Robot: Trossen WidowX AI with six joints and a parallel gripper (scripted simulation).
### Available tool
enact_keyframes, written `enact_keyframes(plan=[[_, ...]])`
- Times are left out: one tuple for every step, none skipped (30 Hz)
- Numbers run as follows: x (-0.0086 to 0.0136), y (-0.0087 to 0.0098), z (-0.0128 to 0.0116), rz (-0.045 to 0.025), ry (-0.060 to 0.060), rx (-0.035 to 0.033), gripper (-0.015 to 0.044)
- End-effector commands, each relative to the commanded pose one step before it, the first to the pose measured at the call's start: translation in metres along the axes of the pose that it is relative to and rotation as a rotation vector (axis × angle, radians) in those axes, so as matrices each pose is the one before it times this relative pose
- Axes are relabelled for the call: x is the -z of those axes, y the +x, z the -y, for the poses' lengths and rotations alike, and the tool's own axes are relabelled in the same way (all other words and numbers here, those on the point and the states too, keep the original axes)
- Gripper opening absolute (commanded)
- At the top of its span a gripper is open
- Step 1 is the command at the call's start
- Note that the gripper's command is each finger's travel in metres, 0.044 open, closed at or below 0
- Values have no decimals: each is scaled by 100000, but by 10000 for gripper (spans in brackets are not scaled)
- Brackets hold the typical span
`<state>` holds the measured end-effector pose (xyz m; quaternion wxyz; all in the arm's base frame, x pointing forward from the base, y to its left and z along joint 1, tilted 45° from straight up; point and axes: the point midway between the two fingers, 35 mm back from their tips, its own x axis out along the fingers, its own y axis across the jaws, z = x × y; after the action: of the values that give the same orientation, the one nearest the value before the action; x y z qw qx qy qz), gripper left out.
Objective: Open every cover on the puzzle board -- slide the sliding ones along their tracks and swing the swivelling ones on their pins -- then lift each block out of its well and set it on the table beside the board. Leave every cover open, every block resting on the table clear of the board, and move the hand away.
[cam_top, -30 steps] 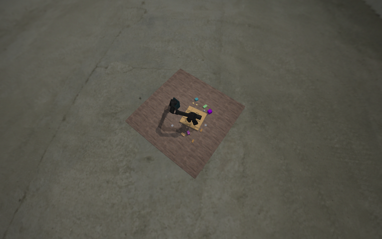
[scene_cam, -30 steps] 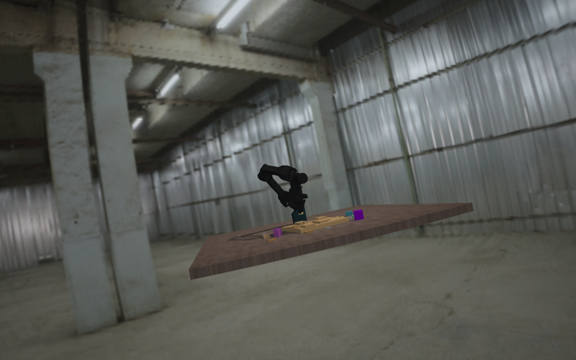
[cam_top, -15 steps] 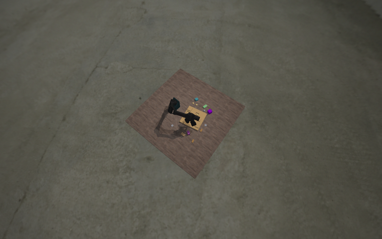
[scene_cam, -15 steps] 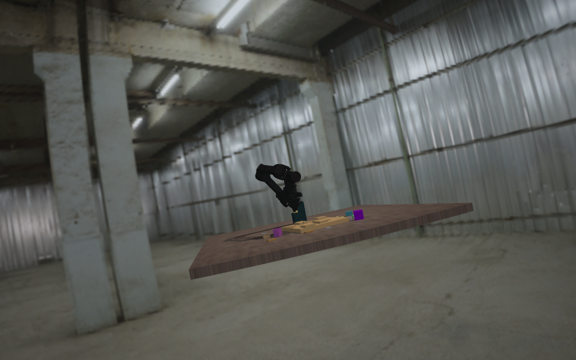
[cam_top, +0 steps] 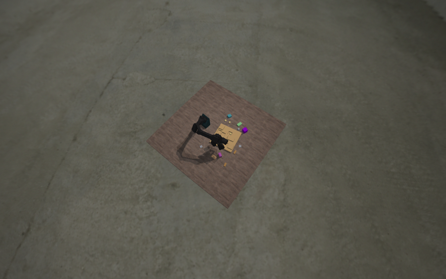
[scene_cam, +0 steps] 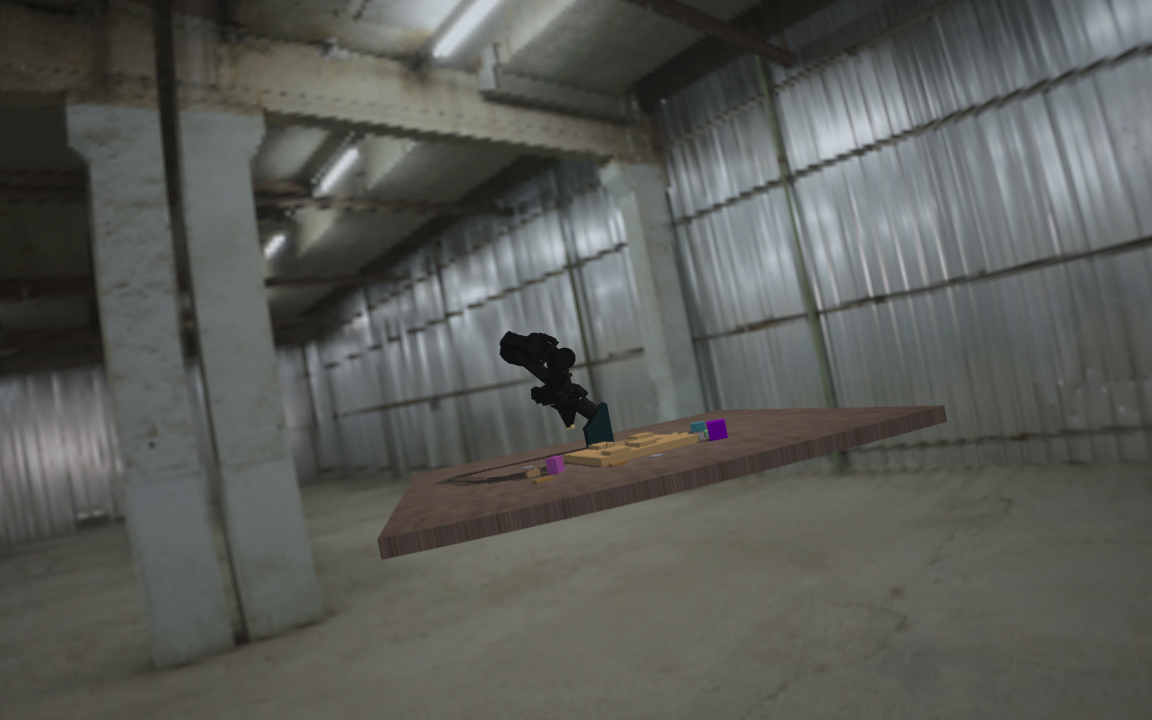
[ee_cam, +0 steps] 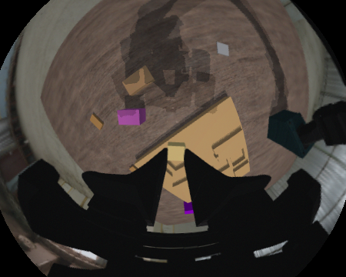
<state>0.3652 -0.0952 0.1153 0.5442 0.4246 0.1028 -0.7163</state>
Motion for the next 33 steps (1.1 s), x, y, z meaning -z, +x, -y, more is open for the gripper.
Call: enact_keyframes(plan=[[-1713,-236,-189,-72,320,-965,80],[-392,-2,-11,36,-2,-15,80],[-391,-2,-6,40,-2,-16,80],[-390,-2,-2,44,-1,-17,80],[-390,-2,3,48,-1,-18,80],[-389,-2,7,53,-1,-19,80],[-389,-1,11,57,-1,-20,80],[-388,-1,16,61,-1,-21,80],[-387,-1,20,65,-1,-22,80],[-386,-1,24,69,-1,-23,80],[-385,-1,28,73,-1,-24,80],[-384,-1,33,77,-1,-24,80],[-383,-1,37,81,-1,-25,80],[-382,-1,41,85,-1,-26,80],[-382,-1,46,90,-1,-26,80],[-380,-1,50,94,-1,-27,80],[-378,-1,54,98,-1,-27,80],[-303,-1,46,82,-1,-22,80],[-182,-1,29,50,0,-13,80],[-60,0,10,17,0,-4,80],[3,26,-4,-4,1,2,80],[10,79,-11,-12,3,7,80],[16,132,-18,-19,5,11,80],[18,161,-21,-22,6,13,80],[18,161,-20,-21,6,12,80],[17,161,-20,-20,6,11,80],[16,161,-19,-19,6,10,80],[16,161,-19,-19,6,10,80],[15,161,-18,-18,5,9,80],[14,161,-17,-17,5,9,80],[14,164,-17,-16,5,8,80],[13,164,-17,-15,5,7,80],[12,164,-16,-14,5,7,80]])
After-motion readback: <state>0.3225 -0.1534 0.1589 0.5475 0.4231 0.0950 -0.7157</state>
